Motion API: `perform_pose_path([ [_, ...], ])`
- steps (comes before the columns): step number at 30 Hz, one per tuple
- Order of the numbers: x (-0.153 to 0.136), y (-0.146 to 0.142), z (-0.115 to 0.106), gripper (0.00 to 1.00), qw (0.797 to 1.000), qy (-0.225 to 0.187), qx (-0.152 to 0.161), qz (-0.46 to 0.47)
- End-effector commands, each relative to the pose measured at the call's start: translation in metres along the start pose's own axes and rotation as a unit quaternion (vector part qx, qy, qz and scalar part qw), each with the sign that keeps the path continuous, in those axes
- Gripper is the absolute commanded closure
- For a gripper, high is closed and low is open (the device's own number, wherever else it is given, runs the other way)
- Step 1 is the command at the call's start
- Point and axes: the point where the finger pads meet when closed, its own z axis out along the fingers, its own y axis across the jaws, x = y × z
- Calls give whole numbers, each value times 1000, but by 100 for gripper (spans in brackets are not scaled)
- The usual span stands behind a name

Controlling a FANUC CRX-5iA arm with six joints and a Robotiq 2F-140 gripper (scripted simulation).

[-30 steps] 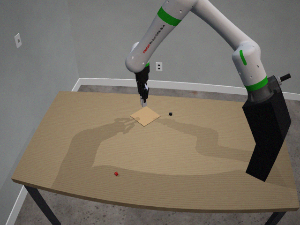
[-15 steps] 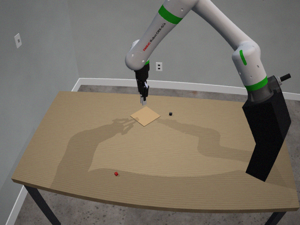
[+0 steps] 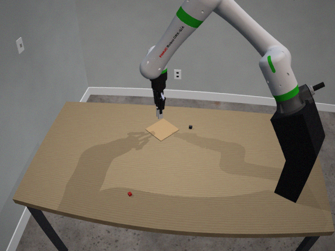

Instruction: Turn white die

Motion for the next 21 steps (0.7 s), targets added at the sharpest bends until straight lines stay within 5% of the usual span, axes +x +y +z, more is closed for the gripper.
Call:
perform_pose_path([
  [1, 1, 1, 1, 84, 1000, -28, -2, -1],
  [10, 13, 2, 4, 84, 987, -158, -4, 1],
  [21, 15, 3, 6, 84, 974, -226, -4, 0],
])
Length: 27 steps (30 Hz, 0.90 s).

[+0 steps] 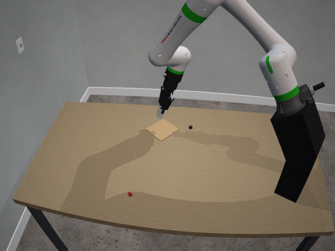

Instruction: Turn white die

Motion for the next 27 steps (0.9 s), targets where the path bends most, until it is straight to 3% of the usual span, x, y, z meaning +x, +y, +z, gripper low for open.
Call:
perform_pose_path([
  [1, 7, 5, 1, 84, 996, -80, -34, -4],
  [9, 7, 4, 1, 84, 991, -128, -33, -3],
  [11, 8, 3, 0, 84, 986, -163, -30, -3],
  [18, 12, 3, 0, 84, 973, -229, -31, -1],
  [24, 17, 1, 0, 84, 946, -322, -28, 2],
  [27, 17, 1, 0, 84, 946, -324, -28, 2],
])
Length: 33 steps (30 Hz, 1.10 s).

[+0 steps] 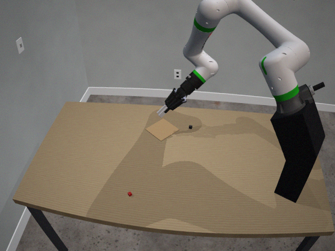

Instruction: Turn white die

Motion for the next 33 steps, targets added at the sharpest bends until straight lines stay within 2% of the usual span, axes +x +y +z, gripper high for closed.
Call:
perform_pose_path([
  [1, 4, 4, 2, 84, 999, -48, -3, -1],
  [5, 4, 3, -1, 84, 997, -77, 1, -3],
  [17, 8, 3, 1, 84, 997, -77, -4, 0],
  [33, 49, 5, 33, 84, 997, -77, -5, 0],
])
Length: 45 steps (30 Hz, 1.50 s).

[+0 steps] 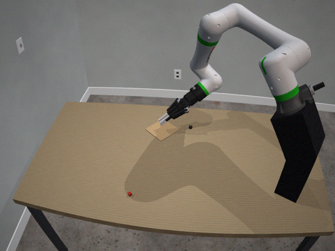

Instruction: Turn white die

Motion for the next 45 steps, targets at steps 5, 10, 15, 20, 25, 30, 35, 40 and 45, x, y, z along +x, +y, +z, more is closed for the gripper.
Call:
perform_pose_path([
  [5, 16, 0, 9, 84, 1000, 0, 0, 0],
  [10, 23, 0, 13, 84, 1000, 0, 0, 0],
  [15, 23, 0, 13, 84, 1000, 0, 0, 0],
  [20, 23, 0, 13, 84, 1000, 0, 0, 0],
  [25, 23, 0, 13, 84, 1000, 0, 0, 0],
  [30, 23, 0, 13, 84, 1000, 0, 0, 0],
  [35, 23, 0, 13, 84, 1000, 0, 0, 0],
  [40, 23, 0, 13, 84, 1000, 0, 0, 0],
  [45, 23, 0, 13, 84, 1000, 0, 0, 0],
])
